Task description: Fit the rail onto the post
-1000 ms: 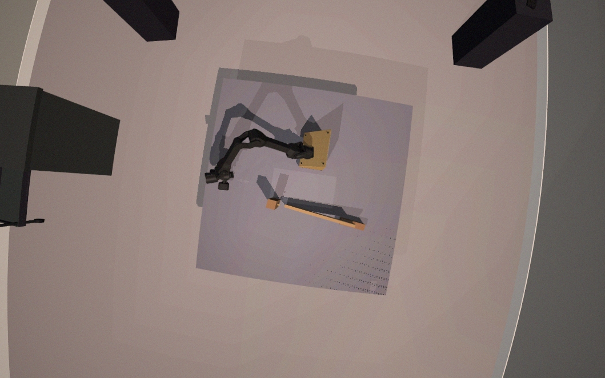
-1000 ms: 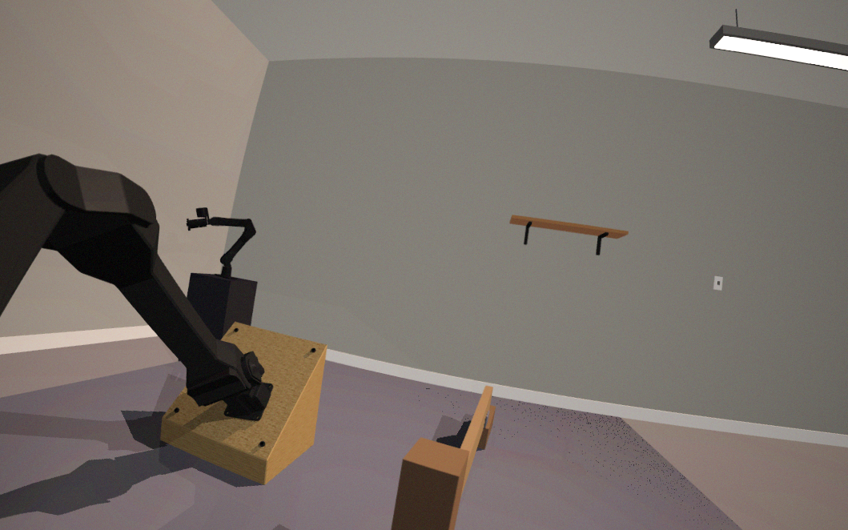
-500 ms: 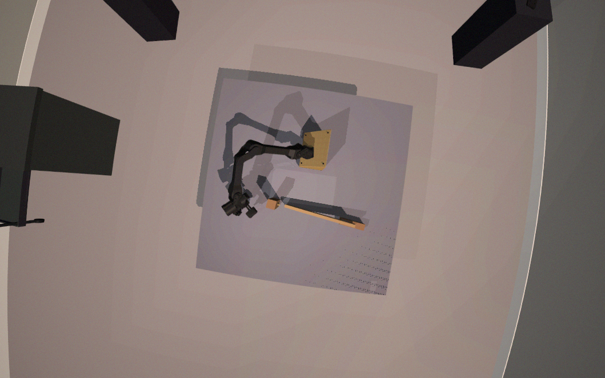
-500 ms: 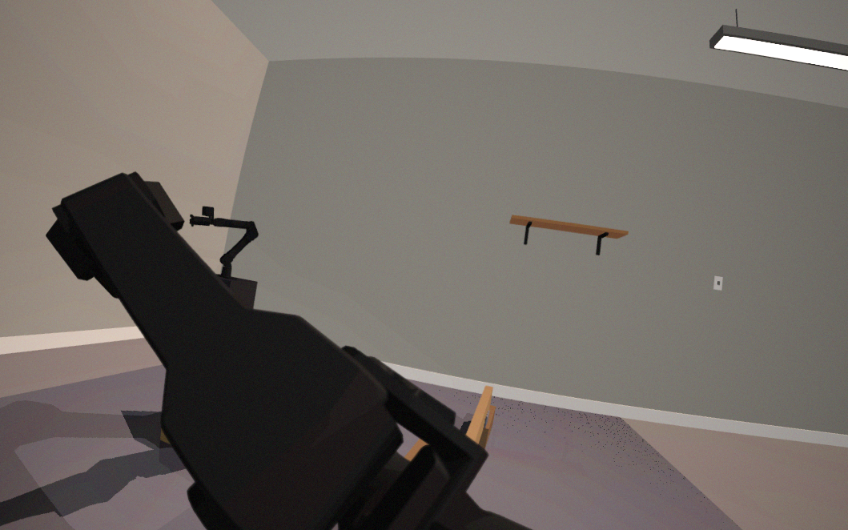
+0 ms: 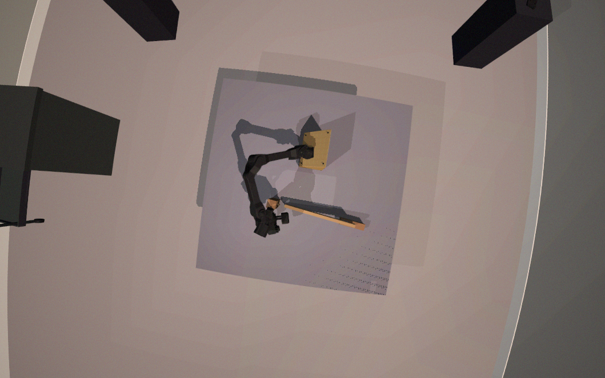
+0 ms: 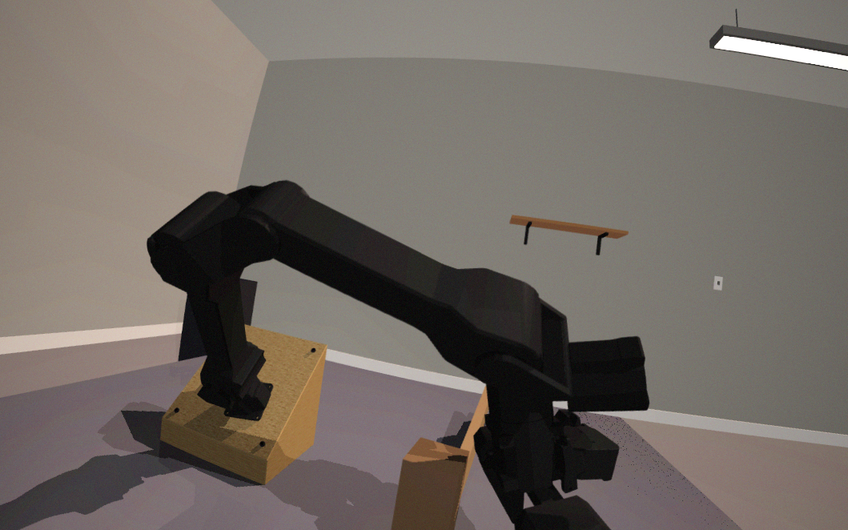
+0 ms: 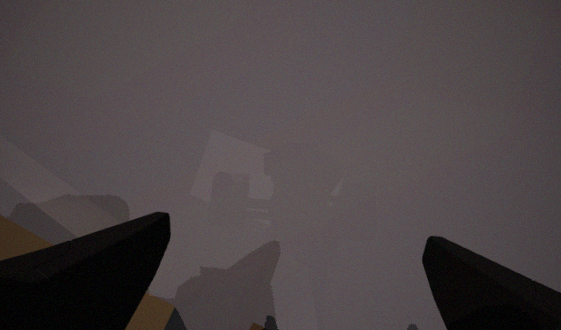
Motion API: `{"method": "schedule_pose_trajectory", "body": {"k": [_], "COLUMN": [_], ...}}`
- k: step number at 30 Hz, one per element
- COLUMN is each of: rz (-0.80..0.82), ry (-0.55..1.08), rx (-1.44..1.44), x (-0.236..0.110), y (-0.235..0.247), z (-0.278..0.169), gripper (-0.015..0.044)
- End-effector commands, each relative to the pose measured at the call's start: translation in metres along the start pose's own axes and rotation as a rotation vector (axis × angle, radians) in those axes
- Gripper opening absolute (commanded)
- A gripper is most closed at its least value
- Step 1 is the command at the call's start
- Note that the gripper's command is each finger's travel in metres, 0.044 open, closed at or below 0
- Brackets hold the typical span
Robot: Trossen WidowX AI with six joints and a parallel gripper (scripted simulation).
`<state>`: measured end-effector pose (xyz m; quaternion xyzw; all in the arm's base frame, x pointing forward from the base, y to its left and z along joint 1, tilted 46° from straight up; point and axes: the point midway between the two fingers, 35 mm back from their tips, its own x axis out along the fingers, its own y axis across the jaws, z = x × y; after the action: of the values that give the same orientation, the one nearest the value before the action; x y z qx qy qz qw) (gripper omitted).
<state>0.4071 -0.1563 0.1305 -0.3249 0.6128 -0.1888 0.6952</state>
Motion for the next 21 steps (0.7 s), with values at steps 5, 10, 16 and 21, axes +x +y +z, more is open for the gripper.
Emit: {"method": "schedule_pose_trajectory", "body": {"k": [5,10,16,21], "rz": [0.082,0.157,0.16,0.16], "ry": [0.118,0.258,0.264,0.264], "rx": [-0.52,-1.148,-1.173,-1.173], "x": [-0.001,-0.015,-0.016,-0.015], "y": [0.079,0.145,0.146,0.146], "z": [-0.01,-0.038,-0.04,-0.04], "gripper": [0.044,0.044,0.044,0.044]}}
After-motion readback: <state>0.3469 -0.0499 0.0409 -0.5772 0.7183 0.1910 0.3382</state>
